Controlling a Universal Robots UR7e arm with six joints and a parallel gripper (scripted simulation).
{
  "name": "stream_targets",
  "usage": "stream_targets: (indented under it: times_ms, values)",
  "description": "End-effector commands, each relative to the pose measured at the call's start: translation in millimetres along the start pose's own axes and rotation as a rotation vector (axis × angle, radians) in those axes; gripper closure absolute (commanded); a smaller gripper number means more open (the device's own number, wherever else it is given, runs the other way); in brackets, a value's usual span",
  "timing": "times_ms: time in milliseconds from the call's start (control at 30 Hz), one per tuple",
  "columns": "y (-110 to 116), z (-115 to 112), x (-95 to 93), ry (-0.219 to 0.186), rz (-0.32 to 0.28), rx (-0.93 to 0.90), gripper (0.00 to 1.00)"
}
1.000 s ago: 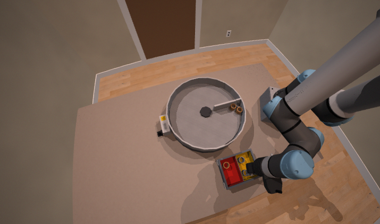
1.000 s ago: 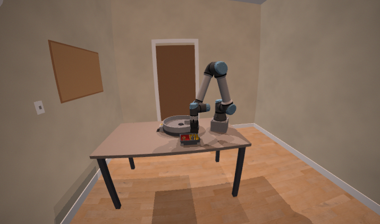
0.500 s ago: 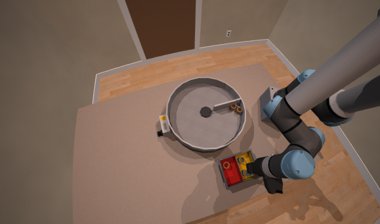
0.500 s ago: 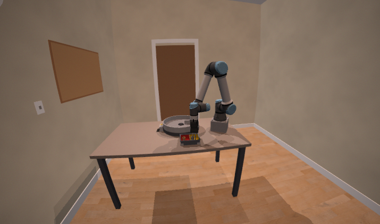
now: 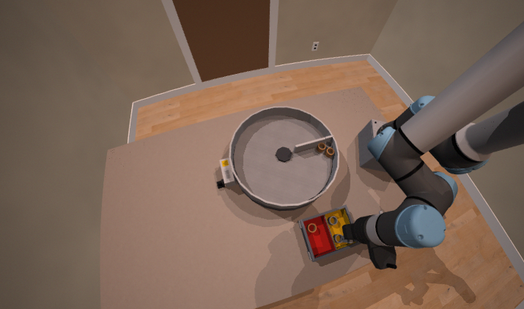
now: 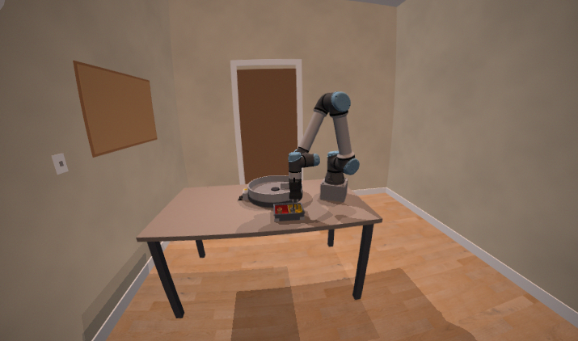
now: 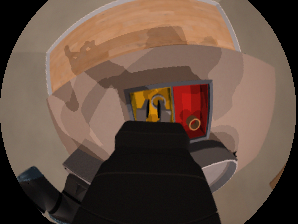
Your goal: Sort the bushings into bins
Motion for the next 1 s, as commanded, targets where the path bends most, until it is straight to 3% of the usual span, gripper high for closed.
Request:
stream_targets:
  times_ms: [0,100,133,200,300,367,967]
  values:
    - [0.3,0.1,41.0,-0.001,-0.001,0.000,0.58]
    - [0.3,0.1,41.0,-0.001,-0.001,0.000,0.58]
    - [0.2,0.1,52.9,-0.001,-0.001,0.000,0.58]
    - [0.2,0.1,52.9,-0.001,-0.001,0.000,0.58]
    - [0.2,0.2,87.9,-0.001,-0.001,0.000,0.58]
    - [0.2,0.2,100.7,-0.001,-0.001,0.000,0.58]
    - [0.0,0.3,99.4,0.000,-0.001,0.000,0.58]
Point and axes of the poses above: the point where the finger pads meet when closed, its own x axis back along the fingers, its own z axis across the jaws, y = z × x, the point moved 2 cm from there along x, back along the fingers, and after that the axes turned 5 degrees about -x, right-handed, at the moved point
